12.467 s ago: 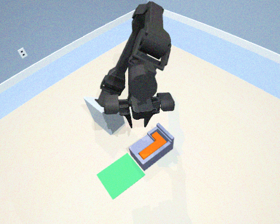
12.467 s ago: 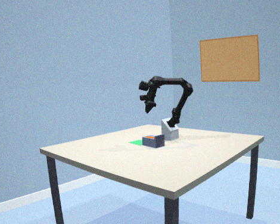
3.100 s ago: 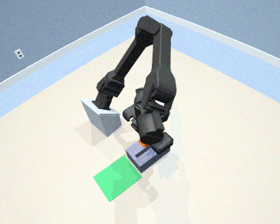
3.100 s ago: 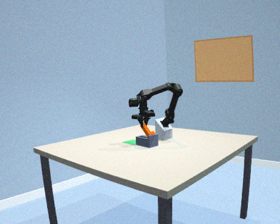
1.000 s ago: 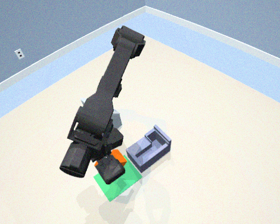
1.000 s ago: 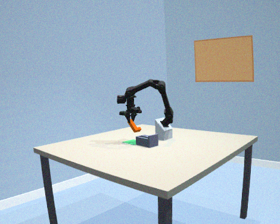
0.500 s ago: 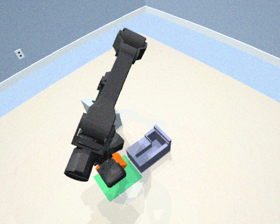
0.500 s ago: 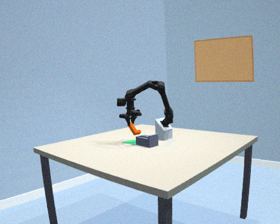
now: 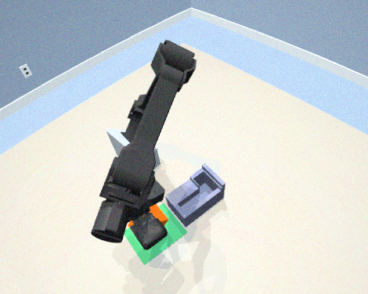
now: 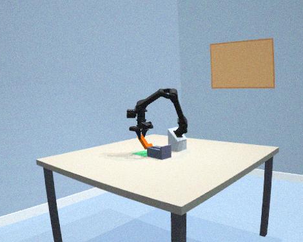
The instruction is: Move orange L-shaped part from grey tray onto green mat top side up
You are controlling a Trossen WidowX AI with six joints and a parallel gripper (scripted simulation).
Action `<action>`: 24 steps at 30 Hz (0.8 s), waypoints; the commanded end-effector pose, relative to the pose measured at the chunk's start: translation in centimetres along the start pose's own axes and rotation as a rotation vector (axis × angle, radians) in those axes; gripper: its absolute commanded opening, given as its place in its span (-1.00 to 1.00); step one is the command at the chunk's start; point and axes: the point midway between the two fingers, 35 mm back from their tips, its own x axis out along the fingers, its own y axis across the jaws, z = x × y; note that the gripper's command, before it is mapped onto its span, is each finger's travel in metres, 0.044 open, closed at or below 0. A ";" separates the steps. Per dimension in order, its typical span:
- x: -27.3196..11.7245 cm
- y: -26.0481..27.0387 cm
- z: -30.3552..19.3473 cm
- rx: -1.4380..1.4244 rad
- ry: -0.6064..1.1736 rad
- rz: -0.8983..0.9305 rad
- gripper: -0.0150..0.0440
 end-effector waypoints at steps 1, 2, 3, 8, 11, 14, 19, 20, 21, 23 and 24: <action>1.0 0.2 0.1 0.011 -0.012 0.006 -0.49; 1.1 0.2 0.1 0.011 -0.012 0.006 -0.49; 1.3 0.3 0.1 0.011 -0.012 0.006 -0.49; 2.1 0.3 0.1 0.011 -0.012 0.006 -0.49; 2.6 0.3 0.1 0.011 -0.012 0.006 -0.49; 3.0 0.3 0.1 0.011 -0.012 0.006 -0.49; 3.4 0.3 0.2 0.011 -0.013 0.006 -0.49; 3.4 0.3 0.2 0.011 -0.013 0.006 -0.49; 3.4 0.3 0.2 0.011 -0.013 0.006 -0.49; 3.4 0.3 0.2 0.011 -0.013 0.006 -0.49; 3.4 0.3 0.2 0.011 -0.013 0.006 -0.49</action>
